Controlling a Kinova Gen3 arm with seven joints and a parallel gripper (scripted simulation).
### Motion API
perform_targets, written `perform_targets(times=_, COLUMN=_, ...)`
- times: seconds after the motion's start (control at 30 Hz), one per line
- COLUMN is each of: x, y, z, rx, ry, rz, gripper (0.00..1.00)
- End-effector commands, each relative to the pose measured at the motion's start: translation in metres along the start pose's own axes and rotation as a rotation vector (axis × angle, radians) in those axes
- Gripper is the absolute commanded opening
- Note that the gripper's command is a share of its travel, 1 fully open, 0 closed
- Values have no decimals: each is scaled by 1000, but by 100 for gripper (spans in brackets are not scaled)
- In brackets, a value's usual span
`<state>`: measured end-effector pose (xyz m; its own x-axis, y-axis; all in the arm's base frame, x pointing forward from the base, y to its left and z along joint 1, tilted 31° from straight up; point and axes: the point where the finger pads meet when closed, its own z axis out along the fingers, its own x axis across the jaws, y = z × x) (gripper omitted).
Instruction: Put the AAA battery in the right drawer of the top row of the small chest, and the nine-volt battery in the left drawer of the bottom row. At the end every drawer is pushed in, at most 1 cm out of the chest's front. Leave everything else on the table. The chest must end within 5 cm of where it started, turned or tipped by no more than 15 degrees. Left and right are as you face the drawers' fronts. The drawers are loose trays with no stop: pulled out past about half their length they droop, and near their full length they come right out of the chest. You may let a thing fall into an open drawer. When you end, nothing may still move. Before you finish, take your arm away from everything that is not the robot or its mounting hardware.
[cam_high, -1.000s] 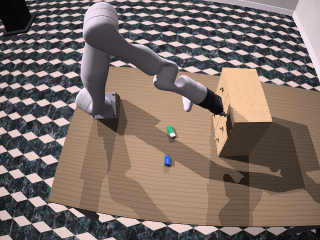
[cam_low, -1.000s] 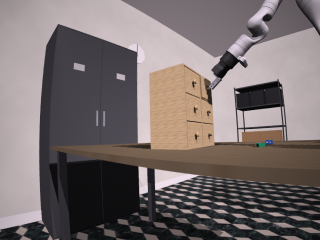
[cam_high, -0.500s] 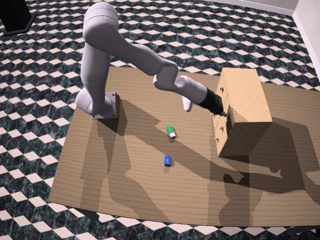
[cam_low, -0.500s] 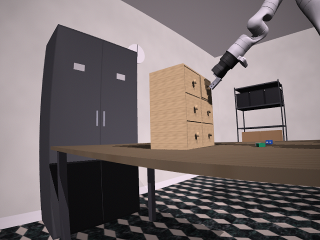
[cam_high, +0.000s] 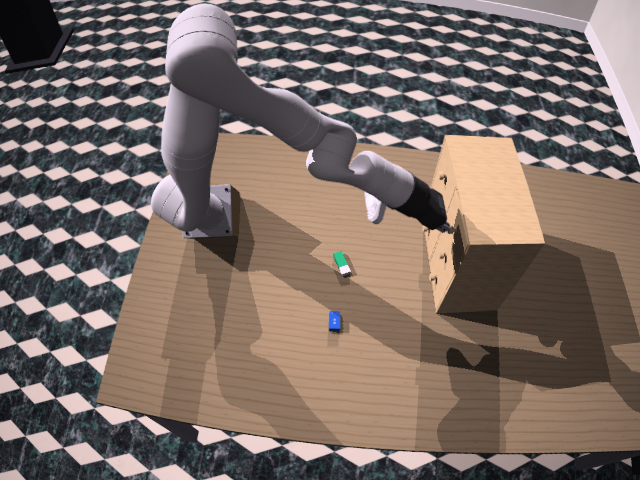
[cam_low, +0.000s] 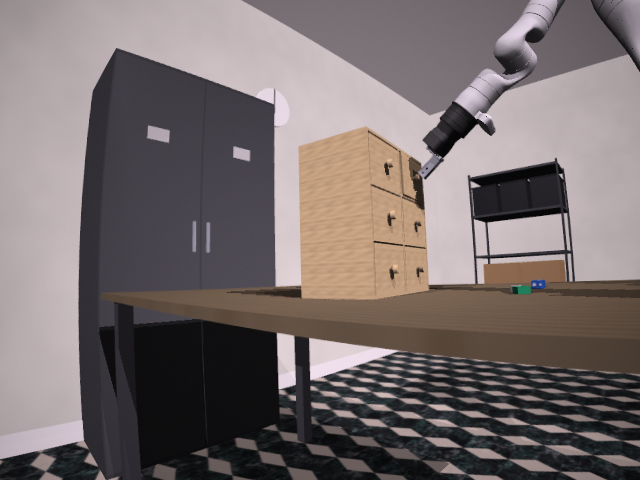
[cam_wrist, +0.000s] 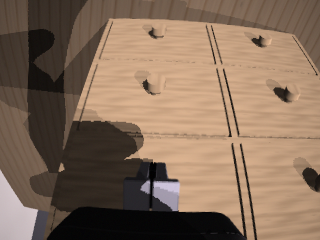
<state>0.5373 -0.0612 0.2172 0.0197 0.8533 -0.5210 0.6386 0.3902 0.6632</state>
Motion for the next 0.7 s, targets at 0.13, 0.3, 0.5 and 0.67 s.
perform_targets(times=0.13, x=-2, y=-5, z=-5, rx=1, ry=-4, rz=2, gripper=0)
perform_targets(times=0.3, x=-2, y=-13, z=-15, rx=1, ry=-4, rz=2, gripper=0)
perform_targets(times=0.5, x=-2, y=-30, z=-35, rx=1, ry=-4, rz=2, gripper=0)
perform_targets(times=0.67, x=-2, y=-33, z=-38, rx=1, ry=-4, rz=2, gripper=0)
